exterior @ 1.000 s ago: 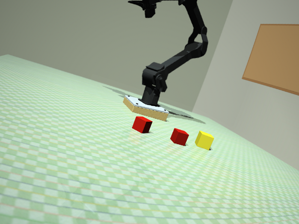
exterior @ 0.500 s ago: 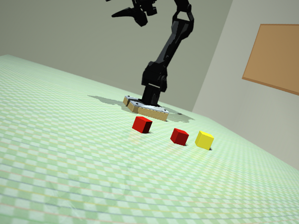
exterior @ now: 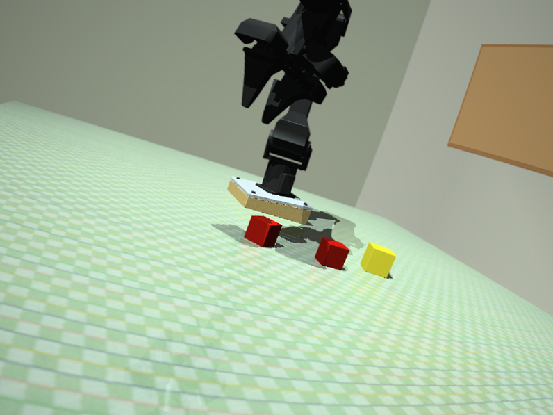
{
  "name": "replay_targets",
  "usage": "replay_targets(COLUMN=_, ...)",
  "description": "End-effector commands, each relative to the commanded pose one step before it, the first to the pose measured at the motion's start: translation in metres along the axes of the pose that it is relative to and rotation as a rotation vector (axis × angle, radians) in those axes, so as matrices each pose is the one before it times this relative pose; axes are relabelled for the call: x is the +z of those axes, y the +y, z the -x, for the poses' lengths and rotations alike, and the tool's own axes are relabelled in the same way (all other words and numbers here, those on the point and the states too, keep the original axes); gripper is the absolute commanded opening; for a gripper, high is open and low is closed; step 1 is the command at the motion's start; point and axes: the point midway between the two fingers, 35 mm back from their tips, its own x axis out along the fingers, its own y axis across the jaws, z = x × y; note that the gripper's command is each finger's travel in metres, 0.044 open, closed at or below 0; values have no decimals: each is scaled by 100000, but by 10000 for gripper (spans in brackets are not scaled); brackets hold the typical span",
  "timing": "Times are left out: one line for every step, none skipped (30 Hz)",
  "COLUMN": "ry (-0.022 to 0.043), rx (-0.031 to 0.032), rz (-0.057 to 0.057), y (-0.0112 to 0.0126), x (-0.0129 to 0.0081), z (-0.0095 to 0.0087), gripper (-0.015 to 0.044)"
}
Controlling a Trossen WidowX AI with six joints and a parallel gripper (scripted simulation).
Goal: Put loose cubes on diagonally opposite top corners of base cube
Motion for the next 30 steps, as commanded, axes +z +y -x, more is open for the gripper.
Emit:
replay_targets(ry=-5434, rx=14008, rz=2560, y=2239, x=4211, z=-1944, gripper=265)
replay_targets(ry=-747, rx=3196, rz=519, y=502, x=839, z=-543, gripper=265)
replay_targets(ry=-391, rx=1930, rz=289, y=304, x=494, z=-334, gripper=265)
replay_targets(ry=-121, rx=645, rz=93, y=101, x=163, z=-113, gripper=265)
replay_targets(ry=0, rx=0, rz=0, y=0, x=0, z=0, gripper=265)
replay_targets(ry=0, rx=0, rz=0, y=0, x=0, z=0, gripper=265)
replay_targets(ry=0, rx=0, rz=0, y=0, x=0, z=0, gripper=265)
replay_targets(ry=0, rx=-1, rz=0, y=-12, x=8, z=-124, gripper=265)
replay_targets(ry=0, rx=-3, rz=0, y=-33, x=22, z=-373, gripper=265)
replay_targets(ry=1, rx=-5, rz=0, y=-45, x=29, z=-622, gripper=265)
replay_targets(ry=2, rx=-5, rz=0, y=-40, x=26, z=-803, gripper=265)
replay_targets(ry=3, rx=-3, rz=0, y=-20, x=12, z=-810, gripper=265)
replay_targets(ry=4, rx=-1, rz=0, y=1, x=-1, z=-807, gripper=265)
replay_targets(ry=5, rx=1, rz=0, y=22, x=-15, z=-803, gripper=265)
replay_targets(ry=6, rx=2, rz=1, y=43, x=-28, z=-790, gripper=265)
replay_targets(ry=6, rx=3, rz=0, y=47, x=-31, z=-606, gripper=265)
replay_targets(ry=4, rx=2, rz=0, y=34, x=-22, z=-362, gripper=265)
replay_targets(ry=1, rx=1, rz=0, y=12, x=-8, z=-120, gripper=265)
replay_targets(ry=0, rx=0, rz=0, y=0, x=0, z=0, gripper=265)
replay_targets(ry=0, rx=0, rz=0, y=-1, x=1, z=-62, gripper=265)
replay_targets(ry=1, rx=0, rz=0, y=-3, x=2, z=-185, gripper=265)
replay_targets(ry=2, rx=0, rz=0, y=-3, x=2, z=-308, gripper=265)
replay_targets(ry=2, rx=0, rz=0, y=1, x=-1, z=-399, gripper=265)
replay_targets(ry=2, rx=0, rz=0, y=4, x=-3, z=-306, gripper=265)
replay_targets(ry=1, rx=0, rz=0, y=4, x=-3, z=-183, gripper=265)
replay_targets(ry=0, rx=0, rz=0, y=2, x=-1, z=-61, gripper=265)
replay_targets(ry=0, rx=0, rz=0, y=0, x=0, z=0, gripper=265)
replay_targets(ry=0, rx=0, rz=0, y=-1, x=1, z=-27, gripper=265)
replay_targets(ry=0, rx=0, rz=0, y=-4, x=2, z=-82, gripper=265)
replay_targets(ry=1, rx=0, rz=0, y=-6, x=4, z=-137, gripper=265)
